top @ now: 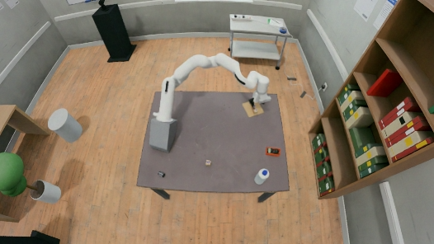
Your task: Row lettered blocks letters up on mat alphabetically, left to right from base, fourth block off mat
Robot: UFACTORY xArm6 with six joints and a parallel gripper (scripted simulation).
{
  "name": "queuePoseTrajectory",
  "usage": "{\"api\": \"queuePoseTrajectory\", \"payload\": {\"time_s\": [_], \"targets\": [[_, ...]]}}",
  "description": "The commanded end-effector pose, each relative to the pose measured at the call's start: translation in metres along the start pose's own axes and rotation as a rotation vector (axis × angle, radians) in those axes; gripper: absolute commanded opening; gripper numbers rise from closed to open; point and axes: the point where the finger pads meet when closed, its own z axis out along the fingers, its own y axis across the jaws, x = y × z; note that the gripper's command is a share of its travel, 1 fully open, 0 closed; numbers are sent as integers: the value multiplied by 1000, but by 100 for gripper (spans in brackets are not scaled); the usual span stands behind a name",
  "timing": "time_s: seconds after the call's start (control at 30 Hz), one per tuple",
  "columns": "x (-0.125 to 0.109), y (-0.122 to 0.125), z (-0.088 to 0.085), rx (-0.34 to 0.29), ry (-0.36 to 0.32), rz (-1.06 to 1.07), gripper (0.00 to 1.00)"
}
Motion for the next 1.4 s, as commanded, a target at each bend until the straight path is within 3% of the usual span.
{"api": "queuePoseTrajectory", "payload": {"time_s": [0.0,0.4,1.37], "targets": [[0,-1,-15,3,1,-1,100],[0,-1,-68,3,2,-1,100],[0,-1,-75,3,2,-1,100]]}}
